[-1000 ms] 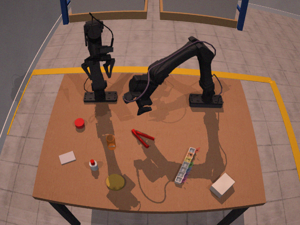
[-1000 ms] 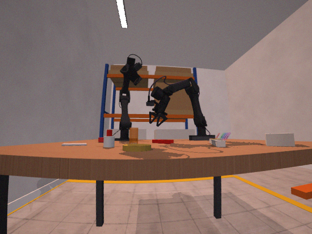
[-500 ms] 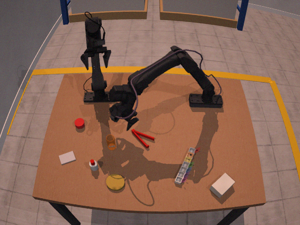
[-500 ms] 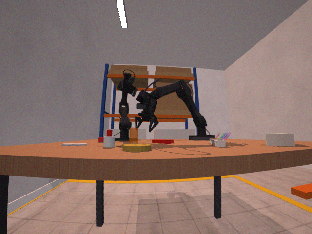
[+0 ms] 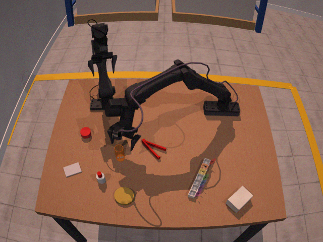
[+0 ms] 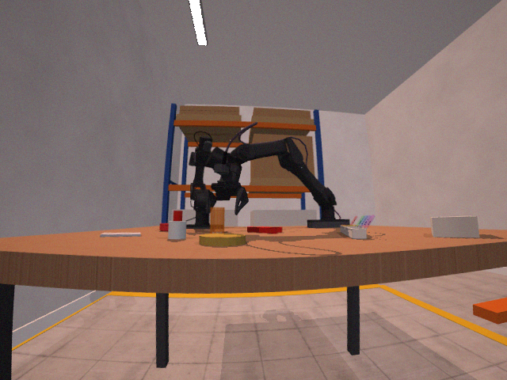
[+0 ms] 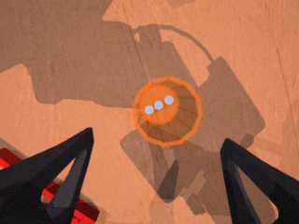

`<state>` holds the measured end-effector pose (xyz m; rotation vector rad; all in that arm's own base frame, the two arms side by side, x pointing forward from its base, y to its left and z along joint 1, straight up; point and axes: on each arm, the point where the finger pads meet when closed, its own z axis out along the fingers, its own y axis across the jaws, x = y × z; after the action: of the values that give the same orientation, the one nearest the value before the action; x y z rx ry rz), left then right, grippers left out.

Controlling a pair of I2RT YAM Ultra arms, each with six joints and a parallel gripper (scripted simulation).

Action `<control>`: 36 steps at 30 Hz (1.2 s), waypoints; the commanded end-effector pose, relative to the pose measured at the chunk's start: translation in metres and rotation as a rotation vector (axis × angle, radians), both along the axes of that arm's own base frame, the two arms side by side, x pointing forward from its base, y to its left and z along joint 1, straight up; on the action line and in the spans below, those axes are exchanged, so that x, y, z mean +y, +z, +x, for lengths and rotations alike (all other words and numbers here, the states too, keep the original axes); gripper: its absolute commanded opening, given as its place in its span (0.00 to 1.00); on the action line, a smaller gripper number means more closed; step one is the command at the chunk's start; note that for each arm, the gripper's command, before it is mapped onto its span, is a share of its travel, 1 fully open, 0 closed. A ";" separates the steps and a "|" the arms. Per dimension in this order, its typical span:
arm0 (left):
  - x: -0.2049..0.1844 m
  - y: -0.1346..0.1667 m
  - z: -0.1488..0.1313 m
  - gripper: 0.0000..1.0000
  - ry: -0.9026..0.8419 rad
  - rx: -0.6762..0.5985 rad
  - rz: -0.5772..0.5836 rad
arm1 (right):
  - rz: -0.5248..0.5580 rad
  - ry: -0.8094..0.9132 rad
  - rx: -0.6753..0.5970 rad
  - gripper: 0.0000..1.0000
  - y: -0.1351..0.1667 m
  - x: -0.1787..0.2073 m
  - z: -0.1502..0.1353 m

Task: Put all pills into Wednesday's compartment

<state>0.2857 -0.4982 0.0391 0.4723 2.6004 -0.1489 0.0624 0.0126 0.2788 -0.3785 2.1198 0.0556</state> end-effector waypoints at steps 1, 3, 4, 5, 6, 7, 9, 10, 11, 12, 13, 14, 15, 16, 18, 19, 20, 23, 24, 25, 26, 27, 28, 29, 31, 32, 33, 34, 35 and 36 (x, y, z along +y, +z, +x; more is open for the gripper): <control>-0.017 0.054 -0.003 1.00 0.028 -0.103 -0.030 | 0.045 -0.035 0.019 1.00 -0.018 -0.005 -0.010; -0.014 0.059 -0.004 1.00 0.045 -0.109 -0.026 | 0.053 -0.039 0.012 1.00 -0.022 -0.006 -0.011; -0.012 0.059 -0.004 1.00 0.051 -0.110 -0.020 | 0.054 -0.039 0.010 1.00 -0.023 -0.006 -0.012; -0.010 0.059 0.000 1.00 0.058 -0.110 -0.019 | 0.046 -0.033 0.008 1.00 -0.023 -0.006 -0.012; -0.011 0.055 -0.001 1.00 0.054 -0.103 -0.024 | 0.046 -0.032 0.005 1.00 -0.022 -0.006 -0.012; -0.010 0.055 0.002 1.00 0.052 -0.103 -0.023 | 0.046 -0.032 0.005 1.00 -0.022 -0.006 -0.012; -0.011 0.055 0.002 1.00 0.050 -0.102 -0.025 | 0.046 -0.032 0.005 1.00 -0.022 -0.006 -0.012; -0.011 0.055 0.002 1.00 0.050 -0.102 -0.025 | 0.046 -0.032 0.005 1.00 -0.022 -0.006 -0.012; -0.011 0.055 0.002 1.00 0.050 -0.102 -0.025 | 0.046 -0.032 0.005 1.00 -0.022 -0.006 -0.012; -0.011 0.055 0.002 1.00 0.050 -0.102 -0.025 | 0.046 -0.032 0.005 1.00 -0.022 -0.006 -0.012; -0.011 0.055 0.001 1.00 0.049 -0.102 -0.025 | 0.046 -0.032 0.005 1.00 -0.022 -0.006 -0.012; -0.011 0.055 0.001 1.00 0.049 -0.102 -0.025 | 0.046 -0.032 0.005 1.00 -0.022 -0.006 -0.012; -0.011 0.055 0.001 1.00 0.049 -0.102 -0.025 | 0.046 -0.032 0.005 1.00 -0.022 -0.006 -0.012; -0.011 0.055 0.001 1.00 0.049 -0.102 -0.025 | 0.047 -0.032 0.003 1.00 -0.019 -0.006 -0.012; -0.011 0.055 0.001 1.00 0.049 -0.102 -0.025 | 0.047 -0.032 0.003 1.00 -0.019 -0.006 -0.012; -0.011 0.055 0.001 1.00 0.049 -0.102 -0.025 | 0.047 -0.032 0.003 1.00 -0.019 -0.006 -0.012; -0.011 0.055 0.001 1.00 0.049 -0.102 -0.025 | 0.047 -0.032 0.003 1.00 -0.019 -0.006 -0.012; -0.011 0.055 0.001 1.00 0.049 -0.102 -0.025 | 0.047 -0.032 0.003 1.00 -0.019 -0.006 -0.012; -0.011 0.055 0.001 1.00 0.049 -0.102 -0.025 | 0.047 -0.032 0.003 1.00 -0.019 -0.006 -0.012; -0.011 0.055 0.001 1.00 0.049 -0.102 -0.025 | 0.047 -0.032 0.003 1.00 -0.019 -0.006 -0.012; -0.011 0.055 0.001 1.00 0.049 -0.102 -0.025 | 0.047 -0.032 0.003 1.00 -0.019 -0.006 -0.012; -0.011 0.055 0.001 1.00 0.049 -0.102 -0.025 | 0.047 -0.032 0.003 1.00 -0.019 -0.006 -0.012; -0.011 0.055 0.001 1.00 0.049 -0.102 -0.025 | 0.047 -0.032 0.003 1.00 -0.019 -0.006 -0.012; -0.011 0.055 0.001 1.00 0.049 -0.102 -0.025 | 0.047 -0.032 0.003 1.00 -0.019 -0.006 -0.012; -0.011 0.055 0.001 1.00 0.049 -0.102 -0.025 | 0.047 -0.032 0.003 1.00 -0.019 -0.006 -0.012; -0.011 0.055 0.001 1.00 0.049 -0.102 -0.025 | 0.047 -0.032 0.003 1.00 -0.019 -0.006 -0.012; -0.012 0.055 0.002 0.89 0.049 -0.103 -0.029 | 0.047 -0.032 0.003 1.00 -0.019 -0.006 -0.012; -0.012 0.056 0.005 0.77 0.061 -0.102 -0.041 | 0.047 -0.032 0.003 1.00 -0.019 -0.006 -0.012; -0.010 0.058 0.009 0.66 0.070 -0.102 -0.048 | 0.047 -0.032 0.003 1.00 -0.019 -0.006 -0.012; -0.007 0.063 0.018 0.65 0.086 -0.104 -0.066 | 0.047 -0.032 0.003 1.00 -0.019 -0.006 -0.012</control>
<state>0.2818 -0.5115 0.0840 0.4183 2.5174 -0.1429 0.0508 0.0076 0.2649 -0.3150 2.1040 0.0850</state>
